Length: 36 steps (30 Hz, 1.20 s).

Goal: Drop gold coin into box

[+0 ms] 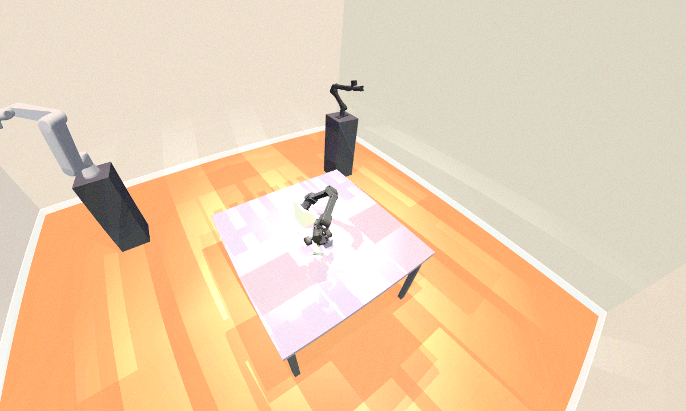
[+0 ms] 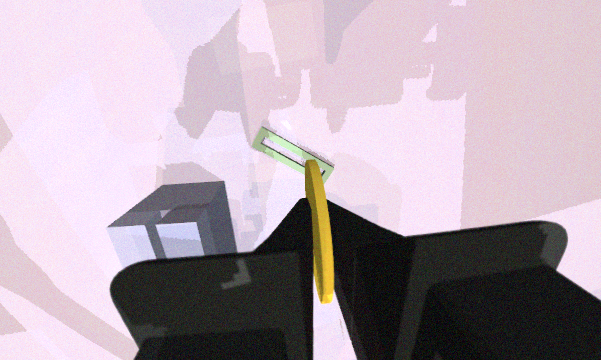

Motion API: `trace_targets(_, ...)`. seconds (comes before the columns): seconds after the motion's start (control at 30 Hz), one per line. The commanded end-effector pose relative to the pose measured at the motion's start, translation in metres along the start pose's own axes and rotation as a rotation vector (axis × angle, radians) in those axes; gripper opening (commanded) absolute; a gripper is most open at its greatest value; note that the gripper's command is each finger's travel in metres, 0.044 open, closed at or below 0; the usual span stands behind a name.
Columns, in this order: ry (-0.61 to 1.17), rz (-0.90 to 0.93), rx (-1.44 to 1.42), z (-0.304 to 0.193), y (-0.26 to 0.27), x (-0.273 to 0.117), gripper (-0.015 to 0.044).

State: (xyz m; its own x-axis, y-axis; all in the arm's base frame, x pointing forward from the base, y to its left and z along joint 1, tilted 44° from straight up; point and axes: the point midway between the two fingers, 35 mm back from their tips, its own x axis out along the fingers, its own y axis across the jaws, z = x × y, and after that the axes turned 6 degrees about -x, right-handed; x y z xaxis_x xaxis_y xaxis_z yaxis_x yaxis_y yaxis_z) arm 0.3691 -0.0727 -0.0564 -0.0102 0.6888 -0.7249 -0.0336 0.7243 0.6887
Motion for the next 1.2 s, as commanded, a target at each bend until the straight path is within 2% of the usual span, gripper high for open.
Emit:
trace_targets(0.0,0.004,-0.003,0.018,-0.001,0.001,0.0,0.0)
trace_targets(1.17,0.005,-0.001,0.021,-0.036,0.082,-0.002,0.0)
